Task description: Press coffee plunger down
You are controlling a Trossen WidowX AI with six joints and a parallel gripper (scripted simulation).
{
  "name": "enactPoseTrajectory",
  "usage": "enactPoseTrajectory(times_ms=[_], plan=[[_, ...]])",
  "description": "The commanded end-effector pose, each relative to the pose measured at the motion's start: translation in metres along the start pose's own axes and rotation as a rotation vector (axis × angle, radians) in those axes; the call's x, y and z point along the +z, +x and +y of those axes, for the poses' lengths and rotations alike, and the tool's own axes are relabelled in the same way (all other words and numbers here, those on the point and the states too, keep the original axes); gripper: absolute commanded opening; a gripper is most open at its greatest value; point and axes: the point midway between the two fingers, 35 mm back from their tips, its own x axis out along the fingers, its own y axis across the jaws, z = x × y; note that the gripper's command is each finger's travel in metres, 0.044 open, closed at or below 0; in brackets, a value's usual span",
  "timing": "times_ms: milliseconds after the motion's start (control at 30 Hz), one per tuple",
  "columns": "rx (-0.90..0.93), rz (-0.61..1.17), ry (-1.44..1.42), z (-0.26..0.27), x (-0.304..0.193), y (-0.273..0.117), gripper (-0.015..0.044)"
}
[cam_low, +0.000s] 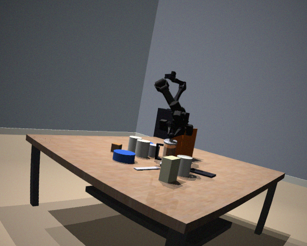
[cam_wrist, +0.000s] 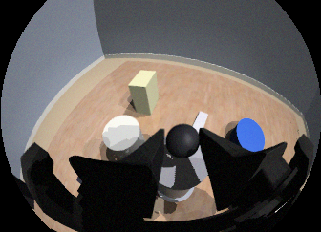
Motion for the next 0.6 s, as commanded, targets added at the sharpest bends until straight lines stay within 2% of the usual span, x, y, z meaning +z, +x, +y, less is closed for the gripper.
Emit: enactPoseTrajectory(times_ms=[0, 267, 433, 567], plan=[[0.001, 0.000, 0.000, 0.000, 0.000, 0.000, 0.0228], [0.001, 0.000, 0.000, 0.000, 0.000, 0.000, 0.0438], [0.002, 0.002, 0.000, 0.000, 0.003, -0.003, 0.0440], [0.007, 0.009, 0.000, 0.001, 0.021, -0.023, 0.0440]])
